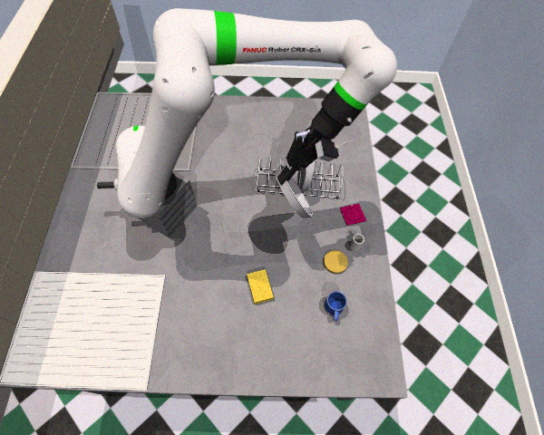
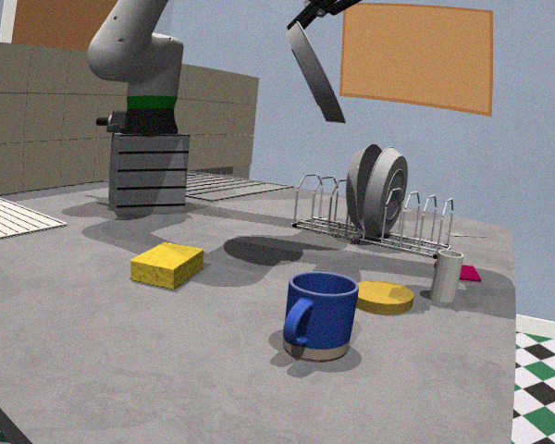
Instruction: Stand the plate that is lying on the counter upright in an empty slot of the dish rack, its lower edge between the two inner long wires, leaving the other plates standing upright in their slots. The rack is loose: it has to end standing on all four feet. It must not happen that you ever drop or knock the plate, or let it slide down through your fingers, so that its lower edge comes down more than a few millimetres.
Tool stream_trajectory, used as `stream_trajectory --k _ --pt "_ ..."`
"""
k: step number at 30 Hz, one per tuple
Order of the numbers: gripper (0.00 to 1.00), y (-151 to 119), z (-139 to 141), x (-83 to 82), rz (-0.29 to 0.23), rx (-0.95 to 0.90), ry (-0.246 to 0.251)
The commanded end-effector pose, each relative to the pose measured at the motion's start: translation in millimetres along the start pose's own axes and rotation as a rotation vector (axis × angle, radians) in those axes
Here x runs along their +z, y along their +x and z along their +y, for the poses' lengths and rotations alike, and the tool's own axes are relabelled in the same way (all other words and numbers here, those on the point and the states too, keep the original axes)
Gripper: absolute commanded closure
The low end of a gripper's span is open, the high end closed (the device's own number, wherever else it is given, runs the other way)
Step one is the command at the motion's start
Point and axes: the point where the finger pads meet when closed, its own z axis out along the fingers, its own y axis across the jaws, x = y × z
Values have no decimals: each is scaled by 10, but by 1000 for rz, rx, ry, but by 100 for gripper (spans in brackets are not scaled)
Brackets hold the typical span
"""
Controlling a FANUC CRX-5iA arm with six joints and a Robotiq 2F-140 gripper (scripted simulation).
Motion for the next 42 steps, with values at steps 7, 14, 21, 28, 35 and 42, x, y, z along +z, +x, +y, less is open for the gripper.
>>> stream_trajectory --k 7,14,21,28,35,42 --pt "90 -231 -15 -57 161 -140 -57" --pt "90 -366 -26 -86 253 -222 -91" --pt "90 -576 -42 -132 397 -350 -144" --pt "90 -806 -60 -183 555 -490 -203" --pt "90 -981 -74 -221 675 -596 -247" --pt "90 -1236 -94 -277 849 -751 -312"
